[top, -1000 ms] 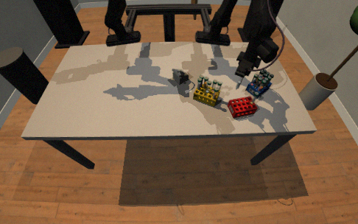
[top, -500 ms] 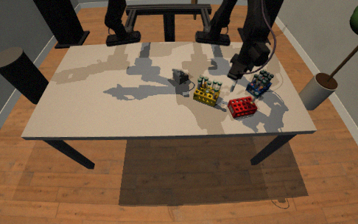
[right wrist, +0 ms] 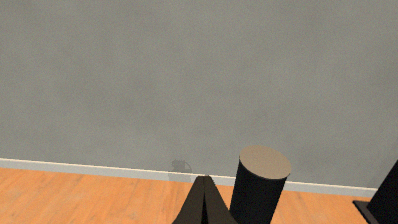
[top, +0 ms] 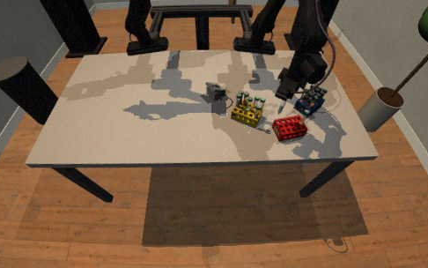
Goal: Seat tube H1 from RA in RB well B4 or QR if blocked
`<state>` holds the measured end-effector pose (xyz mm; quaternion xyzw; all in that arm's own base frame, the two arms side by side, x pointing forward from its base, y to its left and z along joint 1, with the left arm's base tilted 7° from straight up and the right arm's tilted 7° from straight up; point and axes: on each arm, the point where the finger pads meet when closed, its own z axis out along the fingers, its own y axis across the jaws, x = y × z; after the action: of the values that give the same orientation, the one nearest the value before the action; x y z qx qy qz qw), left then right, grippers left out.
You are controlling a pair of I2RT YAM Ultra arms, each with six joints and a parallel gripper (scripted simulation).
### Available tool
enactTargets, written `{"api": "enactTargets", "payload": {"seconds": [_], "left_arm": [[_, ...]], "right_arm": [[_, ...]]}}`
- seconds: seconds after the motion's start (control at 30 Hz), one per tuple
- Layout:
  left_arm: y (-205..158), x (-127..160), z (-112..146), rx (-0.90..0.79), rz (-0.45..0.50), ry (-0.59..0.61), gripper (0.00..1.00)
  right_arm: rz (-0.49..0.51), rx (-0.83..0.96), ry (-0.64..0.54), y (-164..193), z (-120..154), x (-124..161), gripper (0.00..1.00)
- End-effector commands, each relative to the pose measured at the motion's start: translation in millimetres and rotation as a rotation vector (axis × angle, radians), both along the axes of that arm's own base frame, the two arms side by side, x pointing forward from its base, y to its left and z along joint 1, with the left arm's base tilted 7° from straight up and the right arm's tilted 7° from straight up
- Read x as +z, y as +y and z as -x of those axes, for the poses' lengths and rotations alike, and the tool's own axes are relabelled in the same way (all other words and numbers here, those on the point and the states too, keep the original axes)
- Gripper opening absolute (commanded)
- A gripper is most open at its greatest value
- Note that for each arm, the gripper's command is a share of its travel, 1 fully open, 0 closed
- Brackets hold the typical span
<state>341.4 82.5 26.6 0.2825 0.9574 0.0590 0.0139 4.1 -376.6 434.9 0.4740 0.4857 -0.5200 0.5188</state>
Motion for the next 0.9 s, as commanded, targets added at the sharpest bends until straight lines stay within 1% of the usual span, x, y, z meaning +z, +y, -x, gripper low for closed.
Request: {"api": "enactTargets", "payload": {"seconds": [0.0, 0.2, 0.23, 0.27, 0.4, 0.87], "left_arm": [[3, 11, -11, 0.013, -0.007, -0.014, 0.00], [5, 12, -18, 0.013, -0.007, -0.014, 0.00], [6, 22, -21, 0.013, -0.012, -0.041, 0.00], [6, 12, -21, 0.013, -0.007, -0.014, 0.00], [8, 13, -27, 0.014, -0.007, -0.014, 0.00], [4, 14, -26, 0.003, -0.005, -0.025, 0.00]], "right_arm": [[0.028, -0.021, -0.013, 13, 7, 20, 0.00], [0.028, -0.021, -0.013, 13, 7, 20, 0.00], [0.028, -0.021, -0.013, 13, 7, 20, 0.00], [0.028, -0.021, -0.013, 13, 7, 20, 0.00], [0.028, -0.021, -0.013, 13, 7, 20, 0.00], [0.028, -0.021, -0.013, 13, 7, 20, 0.00]]}}
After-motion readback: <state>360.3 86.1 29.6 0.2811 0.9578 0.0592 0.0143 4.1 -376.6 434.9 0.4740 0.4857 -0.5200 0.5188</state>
